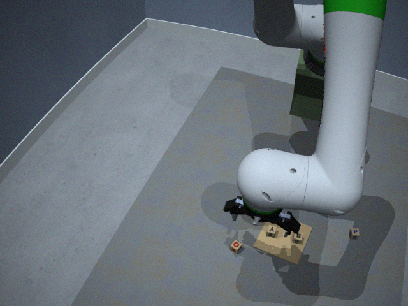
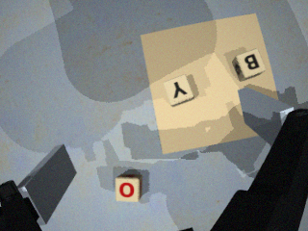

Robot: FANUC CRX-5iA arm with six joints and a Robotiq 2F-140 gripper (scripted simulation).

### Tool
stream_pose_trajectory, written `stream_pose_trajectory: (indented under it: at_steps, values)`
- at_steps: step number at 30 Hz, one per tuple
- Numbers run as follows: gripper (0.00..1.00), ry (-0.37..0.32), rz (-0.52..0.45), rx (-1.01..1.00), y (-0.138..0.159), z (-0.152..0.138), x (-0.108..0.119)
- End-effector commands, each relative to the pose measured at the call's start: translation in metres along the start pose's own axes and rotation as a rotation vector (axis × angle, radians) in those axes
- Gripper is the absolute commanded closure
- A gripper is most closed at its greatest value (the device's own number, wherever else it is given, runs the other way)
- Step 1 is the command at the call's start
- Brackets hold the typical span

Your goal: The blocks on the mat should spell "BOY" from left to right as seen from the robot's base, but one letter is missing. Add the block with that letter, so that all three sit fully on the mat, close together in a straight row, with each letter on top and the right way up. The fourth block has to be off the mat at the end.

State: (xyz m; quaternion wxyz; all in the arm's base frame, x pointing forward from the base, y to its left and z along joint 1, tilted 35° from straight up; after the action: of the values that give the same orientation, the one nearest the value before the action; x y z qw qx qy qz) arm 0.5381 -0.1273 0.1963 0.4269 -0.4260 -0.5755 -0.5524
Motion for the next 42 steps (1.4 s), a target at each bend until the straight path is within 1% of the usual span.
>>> stream_pose_trajectory:
  at_steps: [1, 3, 4, 6, 42]
  values:
    - [0.00, 0.009, 0.007, 0.002, 0.022, -0.038, 0.023]
    - [0.00, 0.009, 0.007, 0.002, 0.022, -0.038, 0.023]
    - [0.00, 0.009, 0.006, 0.003, 0.027, -0.051, 0.032]
    - [0.00, 0.010, 0.006, 0.004, 0.030, -0.058, 0.037]
    - [0.00, 0.010, 0.006, 0.004, 0.030, -0.058, 0.037]
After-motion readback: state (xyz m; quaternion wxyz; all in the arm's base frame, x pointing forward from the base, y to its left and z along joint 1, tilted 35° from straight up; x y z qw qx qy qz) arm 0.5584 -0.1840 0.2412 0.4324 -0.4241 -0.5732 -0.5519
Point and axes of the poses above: the point where the finger pads meet when closed, its own x axis back along the fingers, its own z axis across the jaws, y = z × x, the point moved 8 cm from there along x, back along the fingers, and after that the axes turned 10 degrees about x, right-handed, at the moved point
